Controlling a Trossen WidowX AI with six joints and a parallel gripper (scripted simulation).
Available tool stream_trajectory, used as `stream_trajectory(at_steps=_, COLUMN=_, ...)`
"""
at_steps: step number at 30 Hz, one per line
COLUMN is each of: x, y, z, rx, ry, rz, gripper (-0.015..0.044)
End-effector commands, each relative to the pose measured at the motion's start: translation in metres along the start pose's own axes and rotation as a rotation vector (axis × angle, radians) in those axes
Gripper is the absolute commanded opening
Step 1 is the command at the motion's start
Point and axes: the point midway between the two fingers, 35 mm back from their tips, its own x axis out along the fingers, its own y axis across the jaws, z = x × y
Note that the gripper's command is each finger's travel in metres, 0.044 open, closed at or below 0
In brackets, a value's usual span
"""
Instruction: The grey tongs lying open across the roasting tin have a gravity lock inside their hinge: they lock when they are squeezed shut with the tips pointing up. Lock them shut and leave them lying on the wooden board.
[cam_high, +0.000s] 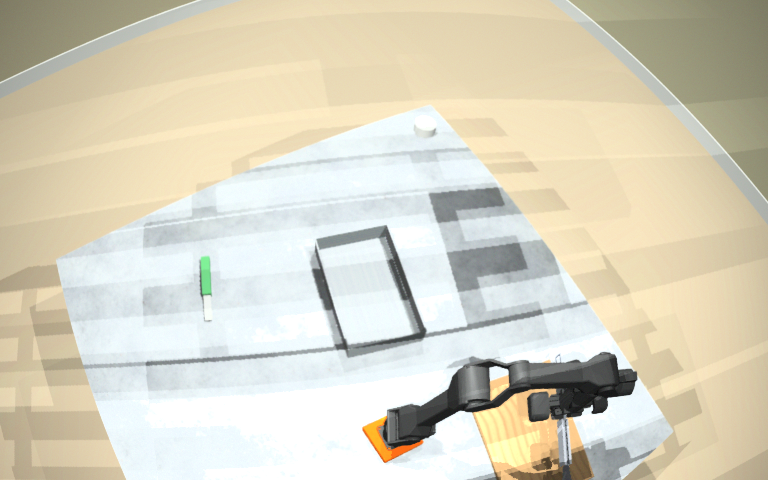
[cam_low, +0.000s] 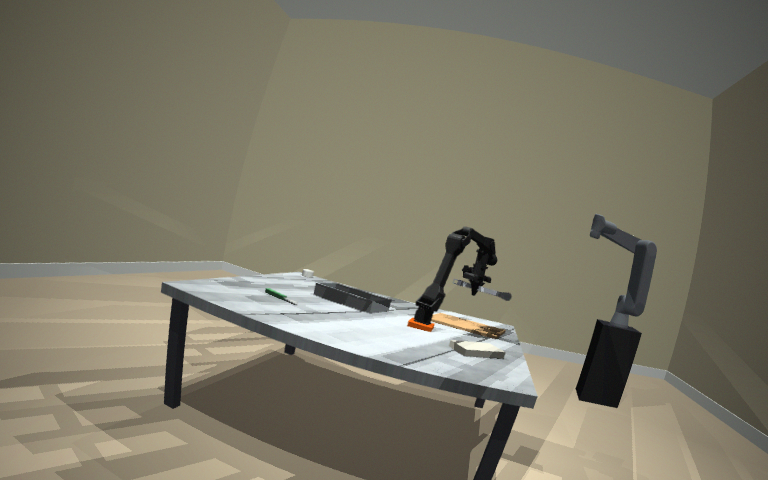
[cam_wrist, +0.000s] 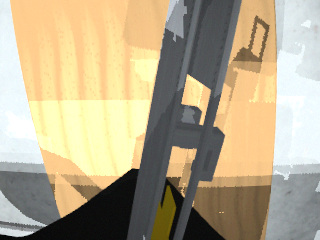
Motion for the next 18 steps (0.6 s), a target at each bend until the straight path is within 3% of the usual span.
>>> stream_trajectory(at_steps=1, x=-0.005, y=0.002, z=-0.010, rx=-0.033, ry=0.000, rz=-0.017, gripper=-0.0150)
stream_trajectory(at_steps=10, x=-0.003, y=0.003, z=-0.009, rx=-0.029, ry=0.015, rz=-0.008, gripper=-0.0150)
stream_trajectory(at_steps=18, x=0.011, y=0.010, z=-0.005, rx=0.023, ry=0.244, rz=0.068, gripper=-0.0150)
